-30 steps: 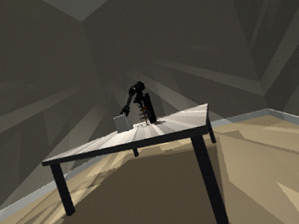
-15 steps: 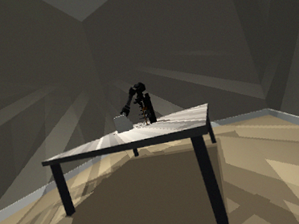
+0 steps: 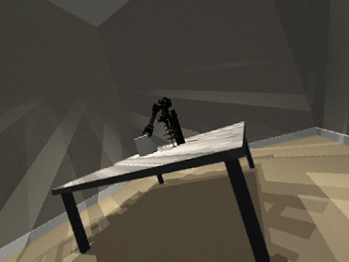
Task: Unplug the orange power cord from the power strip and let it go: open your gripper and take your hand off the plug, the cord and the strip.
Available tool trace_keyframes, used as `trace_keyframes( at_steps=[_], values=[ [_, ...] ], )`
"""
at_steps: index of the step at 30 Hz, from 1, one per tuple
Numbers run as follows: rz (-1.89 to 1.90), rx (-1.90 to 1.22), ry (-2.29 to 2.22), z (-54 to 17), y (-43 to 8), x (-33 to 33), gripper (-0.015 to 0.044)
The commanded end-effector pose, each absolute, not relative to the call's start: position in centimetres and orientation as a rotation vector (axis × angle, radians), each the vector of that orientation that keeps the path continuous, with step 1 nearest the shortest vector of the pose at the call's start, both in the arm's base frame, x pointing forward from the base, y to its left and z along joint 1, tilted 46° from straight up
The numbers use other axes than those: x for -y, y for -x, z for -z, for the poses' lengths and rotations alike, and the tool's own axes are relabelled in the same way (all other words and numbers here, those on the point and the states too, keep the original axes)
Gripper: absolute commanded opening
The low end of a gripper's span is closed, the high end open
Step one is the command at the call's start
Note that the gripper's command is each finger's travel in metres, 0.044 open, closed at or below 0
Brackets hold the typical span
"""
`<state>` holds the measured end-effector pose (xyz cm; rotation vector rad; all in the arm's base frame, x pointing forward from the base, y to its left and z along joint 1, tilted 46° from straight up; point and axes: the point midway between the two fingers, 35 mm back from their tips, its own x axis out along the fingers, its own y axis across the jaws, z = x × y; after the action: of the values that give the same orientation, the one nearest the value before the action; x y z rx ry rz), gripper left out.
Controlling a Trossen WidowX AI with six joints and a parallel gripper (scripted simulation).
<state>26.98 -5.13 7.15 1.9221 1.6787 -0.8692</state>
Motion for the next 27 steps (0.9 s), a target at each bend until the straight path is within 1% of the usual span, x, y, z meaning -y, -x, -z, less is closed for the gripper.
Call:
trace_keyframes(
  at_steps=[1, 27],
  values=[
    [0.871, -1.676, -1.921, -6.8, -26.9, 5.5, 0.0000],
    [0.874, -1.671, -1.923, -4.1, -26.2, 8.7, 0.0000]
  ],
)
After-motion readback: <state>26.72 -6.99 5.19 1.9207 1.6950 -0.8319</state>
